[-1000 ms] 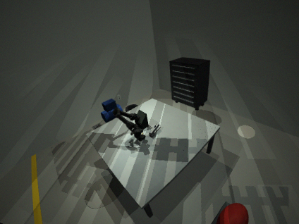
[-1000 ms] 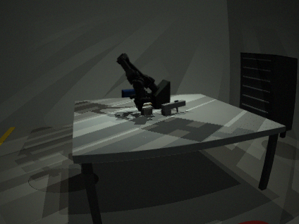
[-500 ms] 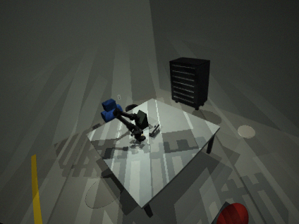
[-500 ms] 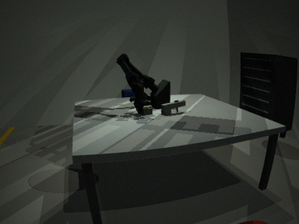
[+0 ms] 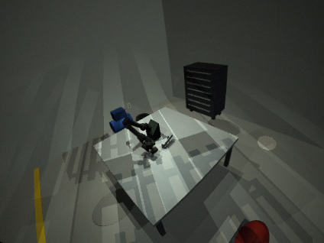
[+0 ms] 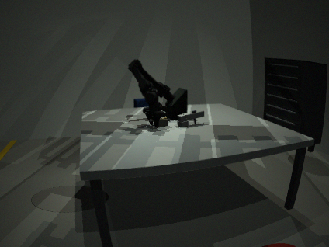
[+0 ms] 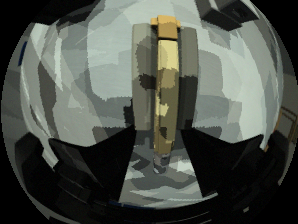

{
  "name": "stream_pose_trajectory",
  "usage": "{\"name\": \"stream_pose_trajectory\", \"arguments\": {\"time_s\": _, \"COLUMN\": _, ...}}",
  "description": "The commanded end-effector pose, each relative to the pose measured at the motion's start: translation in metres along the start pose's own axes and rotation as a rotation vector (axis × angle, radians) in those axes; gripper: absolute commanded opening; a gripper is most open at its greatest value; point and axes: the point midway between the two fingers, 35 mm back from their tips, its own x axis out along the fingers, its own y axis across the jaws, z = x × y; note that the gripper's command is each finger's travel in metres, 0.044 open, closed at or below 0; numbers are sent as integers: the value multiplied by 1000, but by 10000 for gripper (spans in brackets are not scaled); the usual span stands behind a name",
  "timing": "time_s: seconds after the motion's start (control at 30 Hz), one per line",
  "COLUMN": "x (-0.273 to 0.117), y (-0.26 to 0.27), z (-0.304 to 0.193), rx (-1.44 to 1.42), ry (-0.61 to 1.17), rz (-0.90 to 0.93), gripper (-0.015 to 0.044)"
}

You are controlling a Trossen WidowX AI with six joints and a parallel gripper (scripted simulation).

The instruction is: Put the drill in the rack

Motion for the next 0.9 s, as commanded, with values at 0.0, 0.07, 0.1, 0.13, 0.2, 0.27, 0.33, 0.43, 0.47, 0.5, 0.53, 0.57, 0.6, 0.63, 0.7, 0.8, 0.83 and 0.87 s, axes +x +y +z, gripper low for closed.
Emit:
{"name": "stream_pose_trajectory", "arguments": {"time_s": 0.0, "x": 0, "y": 0, "z": 0, "rx": 1, "ry": 0, "rz": 0, "gripper": 341}}
{"name": "stream_pose_trajectory", "arguments": {"time_s": 0.07, "x": 0, "y": 0, "z": 0, "rx": 1, "ry": 0, "rz": 0, "gripper": 394}}
{"name": "stream_pose_trajectory", "arguments": {"time_s": 0.1, "x": 0, "y": 0, "z": 0, "rx": 1, "ry": 0, "rz": 0, "gripper": 420}}
{"name": "stream_pose_trajectory", "arguments": {"time_s": 0.13, "x": -3, "y": 0, "z": 0, "rx": 1, "ry": -1, "rz": -1, "gripper": 440}}
{"name": "stream_pose_trajectory", "arguments": {"time_s": 0.2, "x": -12, "y": 0, "z": 0, "rx": 0, "ry": -5, "rz": -2, "gripper": 440}}
{"name": "stream_pose_trajectory", "arguments": {"time_s": 0.27, "x": -23, "y": 1, "z": 2, "rx": -1, "ry": -8, "rz": -3, "gripper": 440}}
{"name": "stream_pose_trajectory", "arguments": {"time_s": 0.33, "x": -32, "y": 2, "z": 3, "rx": -1, "ry": -9, "rz": -3, "gripper": 440}}
{"name": "stream_pose_trajectory", "arguments": {"time_s": 0.43, "x": -47, "y": 2, "z": 4, "rx": -1, "ry": -9, "rz": -3, "gripper": 440}}
{"name": "stream_pose_trajectory", "arguments": {"time_s": 0.47, "x": -52, "y": 2, "z": 3, "rx": -1, "ry": -10, "rz": -3, "gripper": 440}}
{"name": "stream_pose_trajectory", "arguments": {"time_s": 0.5, "x": -56, "y": 1, "z": 3, "rx": -1, "ry": -10, "rz": -3, "gripper": 440}}
{"name": "stream_pose_trajectory", "arguments": {"time_s": 0.53, "x": -61, "y": 1, "z": 3, "rx": -1, "ry": -10, "rz": -3, "gripper": 440}}
{"name": "stream_pose_trajectory", "arguments": {"time_s": 0.57, "x": -66, "y": 1, "z": 2, "rx": -1, "ry": -10, "rz": -3, "gripper": 440}}
{"name": "stream_pose_trajectory", "arguments": {"time_s": 0.6, "x": -70, "y": 1, "z": 2, "rx": -1, "ry": -10, "rz": -3, "gripper": 440}}
{"name": "stream_pose_trajectory", "arguments": {"time_s": 0.63, "x": -75, "y": 0, "z": 1, "rx": -1, "ry": -10, "rz": -3, "gripper": 440}}
{"name": "stream_pose_trajectory", "arguments": {"time_s": 0.7, "x": -80, "y": 0, "z": 0, "rx": -1, "ry": -11, "rz": -3, "gripper": 440}}
{"name": "stream_pose_trajectory", "arguments": {"time_s": 0.8, "x": -94, "y": -6, "z": 3, "rx": 2, "ry": 18, "rz": -83, "gripper": 440}}
{"name": "stream_pose_trajectory", "arguments": {"time_s": 0.83, "x": -110, "y": -10, "z": 3, "rx": 11, "ry": 38, "rz": -140, "gripper": 440}}
{"name": "stream_pose_trajectory", "arguments": {"time_s": 0.87, "x": -126, "y": -12, "z": 3, "rx": 20, "ry": 56, "rz": -198, "gripper": 440}}
